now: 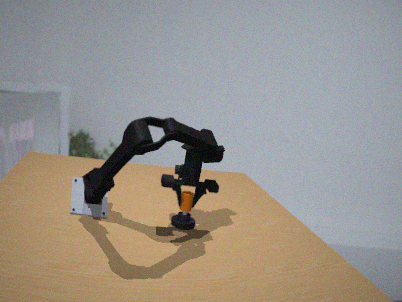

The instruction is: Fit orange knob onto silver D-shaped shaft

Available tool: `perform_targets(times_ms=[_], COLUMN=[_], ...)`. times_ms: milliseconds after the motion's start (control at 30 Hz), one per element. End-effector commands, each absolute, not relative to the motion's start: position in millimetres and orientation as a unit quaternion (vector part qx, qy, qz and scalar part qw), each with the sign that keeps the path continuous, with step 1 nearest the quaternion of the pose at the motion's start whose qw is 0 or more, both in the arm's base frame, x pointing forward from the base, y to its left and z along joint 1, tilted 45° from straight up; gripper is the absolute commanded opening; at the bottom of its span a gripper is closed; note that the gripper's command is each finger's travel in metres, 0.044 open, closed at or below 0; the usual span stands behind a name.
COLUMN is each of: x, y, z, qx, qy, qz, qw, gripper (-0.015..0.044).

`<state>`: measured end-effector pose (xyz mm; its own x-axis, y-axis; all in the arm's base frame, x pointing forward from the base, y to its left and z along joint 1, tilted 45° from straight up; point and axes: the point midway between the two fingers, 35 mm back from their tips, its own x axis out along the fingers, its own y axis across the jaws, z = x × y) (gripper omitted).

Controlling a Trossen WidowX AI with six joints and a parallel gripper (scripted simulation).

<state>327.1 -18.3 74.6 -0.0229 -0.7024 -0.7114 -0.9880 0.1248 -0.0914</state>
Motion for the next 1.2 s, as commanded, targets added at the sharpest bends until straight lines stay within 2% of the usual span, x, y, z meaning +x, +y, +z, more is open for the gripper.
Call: perform_targets(times_ms=[0,667,900,1167], x=[327.9,326.6,328.4,328.3], y=[-18.6,-17.2,-16.7,-18.9], z=[73.8,77.4,75.8,73.3], qx=[-0.624,-0.624,-0.652,-0.654], qy=[0.678,0.678,0.652,0.651], qz=[0.223,0.223,0.289,0.292], qw=[0.319,0.319,0.255,0.252], gripper=[0.0,0.0,0.0,0.0])
